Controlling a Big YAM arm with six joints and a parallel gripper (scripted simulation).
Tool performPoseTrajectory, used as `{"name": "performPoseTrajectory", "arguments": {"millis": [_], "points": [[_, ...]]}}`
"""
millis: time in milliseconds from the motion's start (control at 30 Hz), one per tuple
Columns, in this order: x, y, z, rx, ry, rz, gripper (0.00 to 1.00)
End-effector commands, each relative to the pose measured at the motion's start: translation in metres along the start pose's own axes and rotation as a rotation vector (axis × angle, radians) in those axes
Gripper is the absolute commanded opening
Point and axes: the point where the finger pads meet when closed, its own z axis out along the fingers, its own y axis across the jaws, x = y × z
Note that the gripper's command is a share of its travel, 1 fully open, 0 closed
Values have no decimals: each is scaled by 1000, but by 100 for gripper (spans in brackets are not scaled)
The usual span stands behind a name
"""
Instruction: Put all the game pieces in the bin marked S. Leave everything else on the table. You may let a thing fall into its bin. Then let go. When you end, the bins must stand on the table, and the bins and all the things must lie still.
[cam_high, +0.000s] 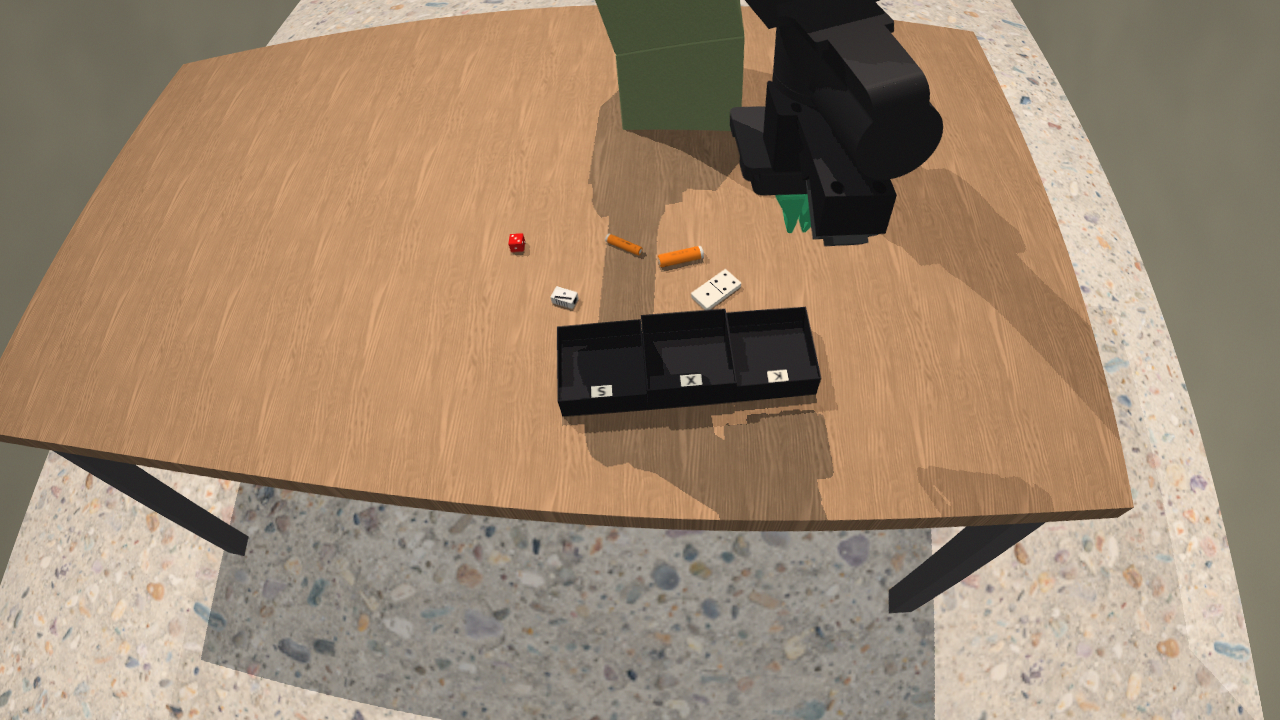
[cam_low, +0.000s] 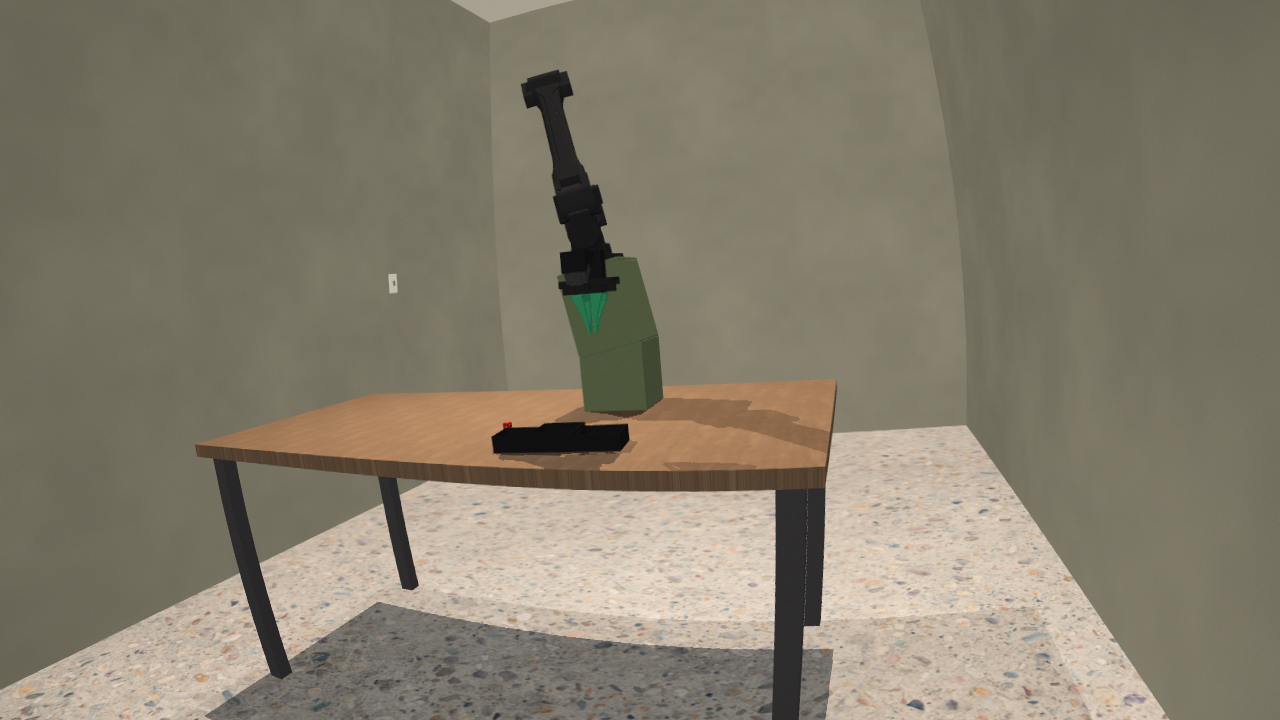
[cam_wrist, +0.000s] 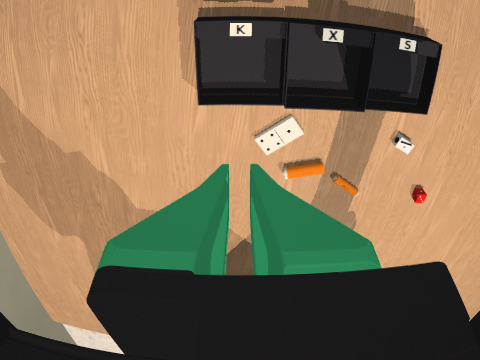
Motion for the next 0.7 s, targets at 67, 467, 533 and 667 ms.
{"name": "performPoseTrajectory", "arguments": {"millis": [67, 467, 533, 667], "points": [[-26, -3, -13, -12, -42, 19, 9], [-26, -3, -11, -10, -34, 13, 9], [-26, -3, -10, -10, -33, 12, 9], [-25, -3, -8, -9, -27, 11, 9]]}}
